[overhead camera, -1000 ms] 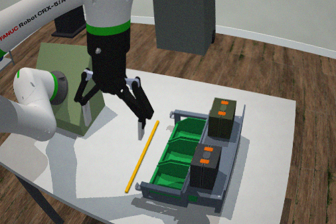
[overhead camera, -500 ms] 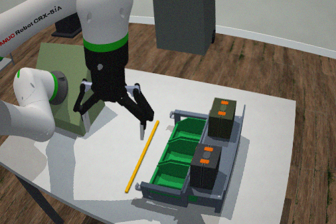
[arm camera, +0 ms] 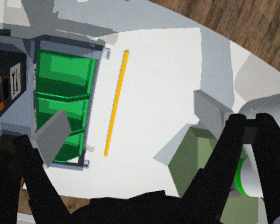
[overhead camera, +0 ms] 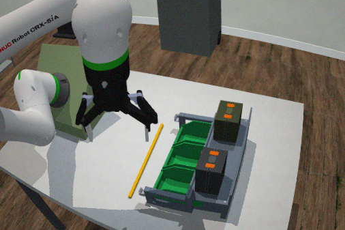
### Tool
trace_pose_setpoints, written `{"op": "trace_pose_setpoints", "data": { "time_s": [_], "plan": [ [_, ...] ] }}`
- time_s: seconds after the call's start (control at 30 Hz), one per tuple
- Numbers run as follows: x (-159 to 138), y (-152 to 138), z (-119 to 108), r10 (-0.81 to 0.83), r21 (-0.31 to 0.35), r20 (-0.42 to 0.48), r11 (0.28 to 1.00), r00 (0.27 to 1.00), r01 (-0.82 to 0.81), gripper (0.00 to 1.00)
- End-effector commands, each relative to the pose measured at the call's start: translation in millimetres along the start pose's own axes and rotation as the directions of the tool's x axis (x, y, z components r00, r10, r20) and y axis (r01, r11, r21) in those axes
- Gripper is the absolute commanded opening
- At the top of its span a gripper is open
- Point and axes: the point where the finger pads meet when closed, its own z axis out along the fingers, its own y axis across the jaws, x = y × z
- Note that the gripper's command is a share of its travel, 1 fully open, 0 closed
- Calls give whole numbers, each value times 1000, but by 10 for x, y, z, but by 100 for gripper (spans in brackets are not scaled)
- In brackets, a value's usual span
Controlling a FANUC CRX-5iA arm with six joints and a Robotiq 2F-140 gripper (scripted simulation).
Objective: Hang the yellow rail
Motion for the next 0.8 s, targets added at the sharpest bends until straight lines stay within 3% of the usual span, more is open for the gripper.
{"op": "trace_pose_setpoints", "data": {
  "time_s": [0.0, 0.1, 0.27, 0.67, 0.77],
  "plan": [
    [0, -1, -2, 0, 0, 0, 1000, 1000, 0, 100],
    [0, -1, -2, 0, 0, 0, 1000, 1000, 0, 100],
    [-46, -17, 111, -166, 47, 96, 986, 981, 162, 100],
    [-46, -17, 111, -166, 47, 96, 986, 981, 162, 100],
    [-73, -32, 161, -263, 92, 143, 963, 954, 252, 100]
  ]
}}
